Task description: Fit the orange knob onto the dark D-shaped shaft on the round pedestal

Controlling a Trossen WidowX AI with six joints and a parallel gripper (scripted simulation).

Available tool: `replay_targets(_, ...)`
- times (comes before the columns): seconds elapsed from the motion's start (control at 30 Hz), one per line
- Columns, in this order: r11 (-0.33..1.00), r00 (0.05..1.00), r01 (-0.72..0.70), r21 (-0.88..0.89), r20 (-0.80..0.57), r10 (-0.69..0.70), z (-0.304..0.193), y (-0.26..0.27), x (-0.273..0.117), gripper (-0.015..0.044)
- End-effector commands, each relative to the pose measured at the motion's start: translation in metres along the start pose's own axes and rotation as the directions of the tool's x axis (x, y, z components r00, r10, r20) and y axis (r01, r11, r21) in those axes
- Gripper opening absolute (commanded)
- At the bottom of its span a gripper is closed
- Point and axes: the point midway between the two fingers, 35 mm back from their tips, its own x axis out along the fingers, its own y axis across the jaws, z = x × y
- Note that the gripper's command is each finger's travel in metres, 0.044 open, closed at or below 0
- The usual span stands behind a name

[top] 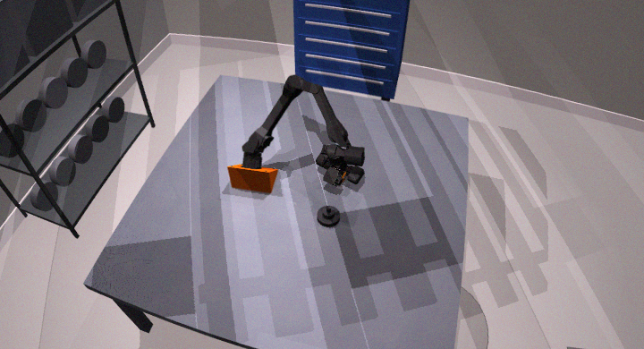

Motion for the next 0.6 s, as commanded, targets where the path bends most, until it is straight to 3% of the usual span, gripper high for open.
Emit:
replay_targets(0.0, 1.000, 1.000, 0.004, 0.009, -0.005, -0.004, 0.0006, -0.0014, 0.0008, 0.0220)
replay_targets(0.33, 1.000, 1.000, 0.004, 0.008, -0.002, -0.004, 0.0004, -0.0013, 0.0006, 0.0179)
replay_targets(0.57, 1.000, 0.995, 0.001, 0.000, 0.102, -0.001, -0.0063, -0.0002, -0.0023, 0.0179)
